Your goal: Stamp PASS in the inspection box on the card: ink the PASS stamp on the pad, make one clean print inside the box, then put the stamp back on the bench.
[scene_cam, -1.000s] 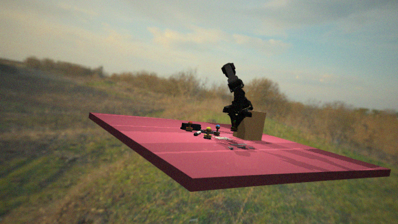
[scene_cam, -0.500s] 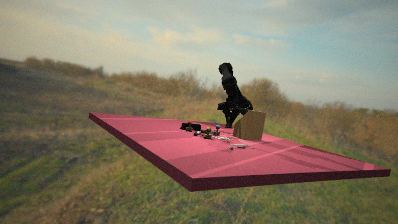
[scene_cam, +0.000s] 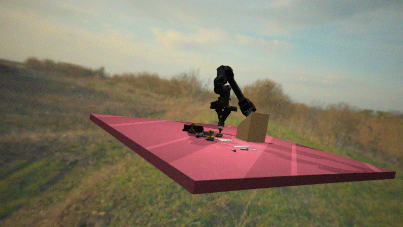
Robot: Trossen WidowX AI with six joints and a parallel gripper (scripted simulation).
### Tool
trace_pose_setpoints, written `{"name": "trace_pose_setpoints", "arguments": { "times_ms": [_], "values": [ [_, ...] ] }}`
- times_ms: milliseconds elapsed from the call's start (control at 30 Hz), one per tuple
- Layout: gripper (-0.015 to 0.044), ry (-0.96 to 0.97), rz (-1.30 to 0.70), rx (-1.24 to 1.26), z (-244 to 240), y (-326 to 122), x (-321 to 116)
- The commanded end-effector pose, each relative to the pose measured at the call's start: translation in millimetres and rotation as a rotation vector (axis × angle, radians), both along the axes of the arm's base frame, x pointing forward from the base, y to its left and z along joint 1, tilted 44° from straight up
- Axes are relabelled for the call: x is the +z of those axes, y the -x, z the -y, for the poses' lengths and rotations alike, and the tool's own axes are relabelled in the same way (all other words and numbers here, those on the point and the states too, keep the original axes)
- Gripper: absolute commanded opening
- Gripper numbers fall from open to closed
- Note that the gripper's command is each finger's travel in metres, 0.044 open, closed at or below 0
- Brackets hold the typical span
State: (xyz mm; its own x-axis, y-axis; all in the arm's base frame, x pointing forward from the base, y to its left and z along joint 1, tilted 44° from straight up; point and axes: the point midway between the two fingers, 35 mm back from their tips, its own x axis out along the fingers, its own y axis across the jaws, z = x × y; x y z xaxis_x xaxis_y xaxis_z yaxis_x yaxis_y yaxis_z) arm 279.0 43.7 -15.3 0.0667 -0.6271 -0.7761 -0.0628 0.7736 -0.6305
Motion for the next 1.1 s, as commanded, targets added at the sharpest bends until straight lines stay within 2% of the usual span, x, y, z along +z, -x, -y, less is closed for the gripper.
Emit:
{"name": "trace_pose_setpoints", "arguments": {
  "times_ms": [0,733,1067],
  "values": [
    [0.0,0.008,-0.007,0.003,17.2,0.8,13.6],
    [0.0,0.051,-0.005,-0.007,107.5,26.8,85.3],
    [0.0,0.053,-0.005,-0.009,111.9,27.9,84.9]
  ]
}}
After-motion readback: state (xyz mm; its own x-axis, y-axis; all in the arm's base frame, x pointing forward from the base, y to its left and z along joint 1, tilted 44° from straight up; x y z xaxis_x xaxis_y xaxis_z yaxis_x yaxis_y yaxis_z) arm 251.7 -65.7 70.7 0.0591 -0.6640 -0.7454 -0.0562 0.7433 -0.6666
